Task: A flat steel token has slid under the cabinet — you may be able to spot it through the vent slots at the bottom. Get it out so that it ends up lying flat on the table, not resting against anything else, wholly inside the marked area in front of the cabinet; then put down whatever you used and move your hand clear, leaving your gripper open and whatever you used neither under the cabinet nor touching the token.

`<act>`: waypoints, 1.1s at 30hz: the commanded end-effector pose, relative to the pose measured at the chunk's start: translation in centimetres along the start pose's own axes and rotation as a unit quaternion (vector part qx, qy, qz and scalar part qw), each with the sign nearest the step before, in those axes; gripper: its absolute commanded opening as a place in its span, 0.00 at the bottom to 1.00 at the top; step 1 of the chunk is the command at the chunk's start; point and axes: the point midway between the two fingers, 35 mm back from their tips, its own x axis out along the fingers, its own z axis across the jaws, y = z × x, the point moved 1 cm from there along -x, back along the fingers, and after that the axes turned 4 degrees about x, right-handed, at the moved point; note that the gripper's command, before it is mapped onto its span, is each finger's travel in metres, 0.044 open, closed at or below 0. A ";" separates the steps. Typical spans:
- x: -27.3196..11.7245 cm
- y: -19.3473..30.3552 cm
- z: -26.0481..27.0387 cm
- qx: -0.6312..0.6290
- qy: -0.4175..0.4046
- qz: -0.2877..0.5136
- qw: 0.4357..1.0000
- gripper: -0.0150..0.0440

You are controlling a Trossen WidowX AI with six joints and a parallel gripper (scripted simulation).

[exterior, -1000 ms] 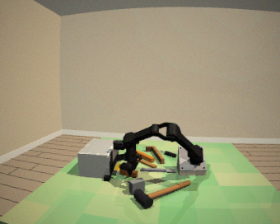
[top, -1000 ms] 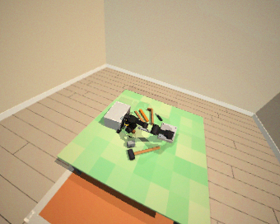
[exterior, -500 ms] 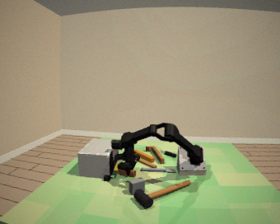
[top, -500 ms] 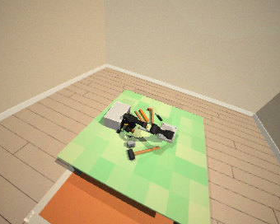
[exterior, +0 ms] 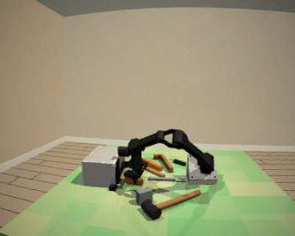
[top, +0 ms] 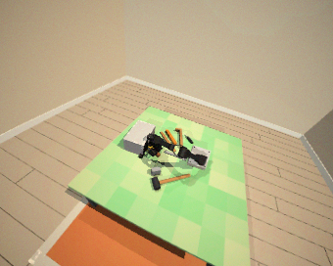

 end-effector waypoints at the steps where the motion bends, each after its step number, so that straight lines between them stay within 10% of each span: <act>1: 0.1 0.0 -0.3 -0.003 0.004 -0.001 1.000 0.25; 33: 0.1 2.9 -0.2 -0.003 0.004 -0.001 1.000 0.25</act>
